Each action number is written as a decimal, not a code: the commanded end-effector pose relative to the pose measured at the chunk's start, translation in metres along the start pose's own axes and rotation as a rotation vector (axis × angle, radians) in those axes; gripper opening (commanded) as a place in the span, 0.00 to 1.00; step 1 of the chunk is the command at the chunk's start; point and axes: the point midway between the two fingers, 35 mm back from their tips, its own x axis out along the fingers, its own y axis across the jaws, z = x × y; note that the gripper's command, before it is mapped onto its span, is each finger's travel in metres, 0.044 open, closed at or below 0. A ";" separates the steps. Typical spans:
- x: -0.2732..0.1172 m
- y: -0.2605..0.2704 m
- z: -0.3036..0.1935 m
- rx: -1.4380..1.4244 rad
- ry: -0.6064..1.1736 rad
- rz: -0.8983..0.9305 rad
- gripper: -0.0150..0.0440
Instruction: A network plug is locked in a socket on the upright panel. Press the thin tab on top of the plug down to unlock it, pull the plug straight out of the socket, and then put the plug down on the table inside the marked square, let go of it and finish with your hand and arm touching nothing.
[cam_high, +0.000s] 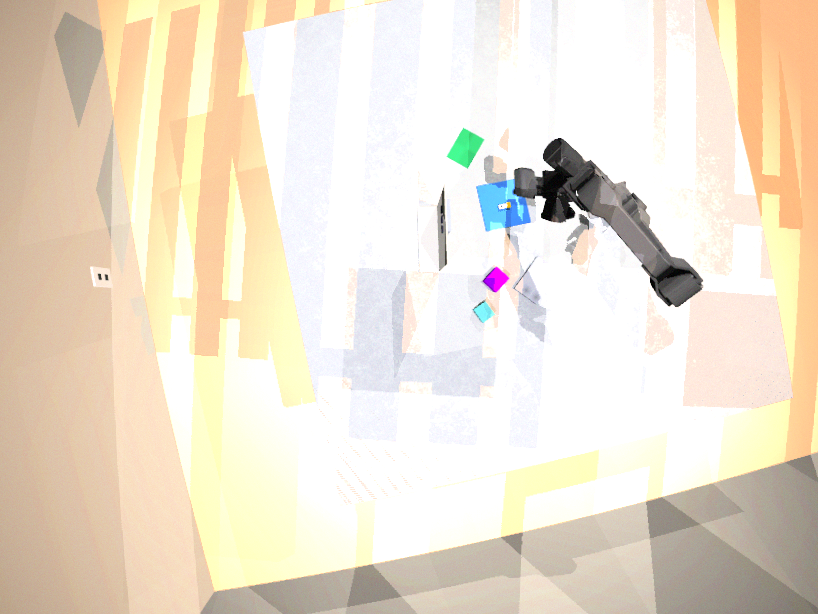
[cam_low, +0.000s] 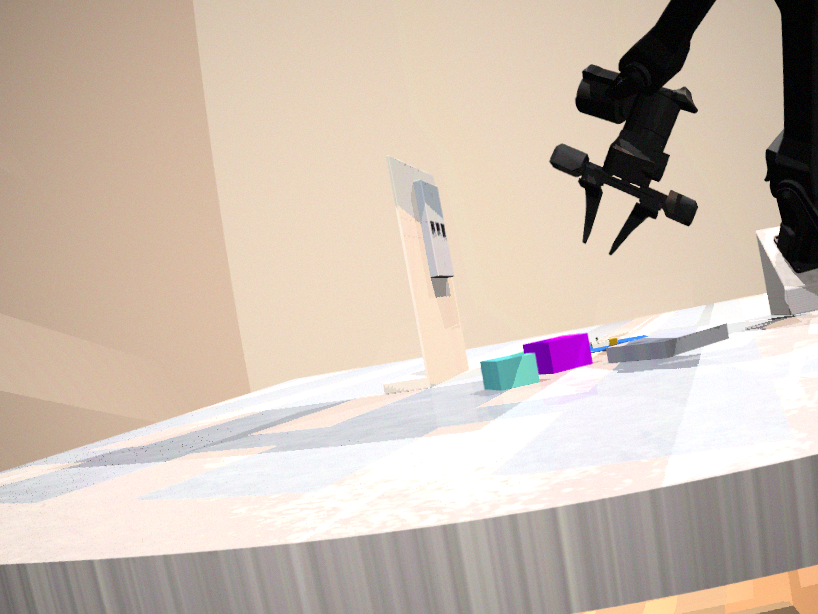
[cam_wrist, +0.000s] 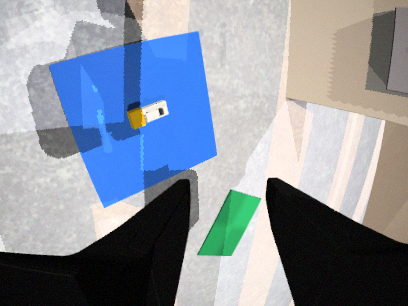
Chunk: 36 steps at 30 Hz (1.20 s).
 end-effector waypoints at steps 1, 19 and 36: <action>0.000 0.000 0.000 0.000 0.000 0.000 0.52; -0.039 -0.033 -0.002 -0.004 0.004 0.000 0.52; -0.082 -0.057 0.001 -0.006 -0.001 -0.003 0.52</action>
